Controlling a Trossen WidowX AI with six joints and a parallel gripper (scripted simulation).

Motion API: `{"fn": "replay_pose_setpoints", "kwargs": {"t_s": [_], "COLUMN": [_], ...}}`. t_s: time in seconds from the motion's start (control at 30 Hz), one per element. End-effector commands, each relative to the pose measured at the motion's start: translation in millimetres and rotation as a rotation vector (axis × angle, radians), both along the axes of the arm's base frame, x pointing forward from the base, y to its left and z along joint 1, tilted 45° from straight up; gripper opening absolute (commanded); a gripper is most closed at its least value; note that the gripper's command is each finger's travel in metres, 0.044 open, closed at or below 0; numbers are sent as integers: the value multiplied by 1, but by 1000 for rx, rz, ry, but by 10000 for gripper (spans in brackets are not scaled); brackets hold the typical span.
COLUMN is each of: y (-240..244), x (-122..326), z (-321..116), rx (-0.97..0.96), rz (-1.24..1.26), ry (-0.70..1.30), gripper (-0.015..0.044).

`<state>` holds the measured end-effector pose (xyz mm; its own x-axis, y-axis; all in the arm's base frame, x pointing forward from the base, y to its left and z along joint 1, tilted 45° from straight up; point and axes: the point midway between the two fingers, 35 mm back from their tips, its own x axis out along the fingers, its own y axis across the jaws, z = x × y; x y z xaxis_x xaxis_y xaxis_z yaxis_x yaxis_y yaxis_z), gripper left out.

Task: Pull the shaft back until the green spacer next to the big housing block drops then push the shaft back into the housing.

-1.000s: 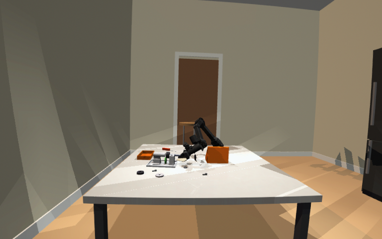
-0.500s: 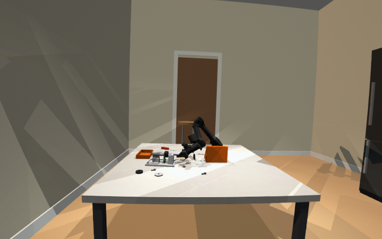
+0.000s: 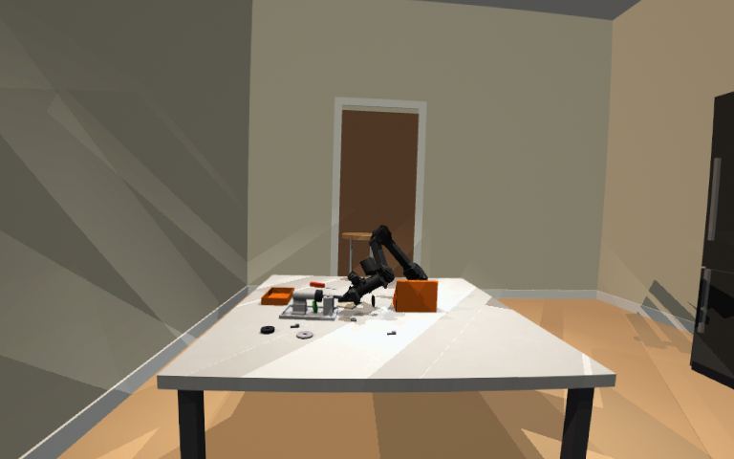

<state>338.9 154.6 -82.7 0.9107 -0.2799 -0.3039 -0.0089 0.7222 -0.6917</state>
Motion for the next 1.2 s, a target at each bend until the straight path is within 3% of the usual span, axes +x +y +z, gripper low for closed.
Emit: {"fn": "replay_pose_setpoints", "kwargs": {"t_s": [0.0,1.17], "y": [1,1], "x": [2,8], "z": [1,1], "rx": [-1,-2], "rz": [0,1], "ry": [-2,-2], "gripper": [0,0]}}
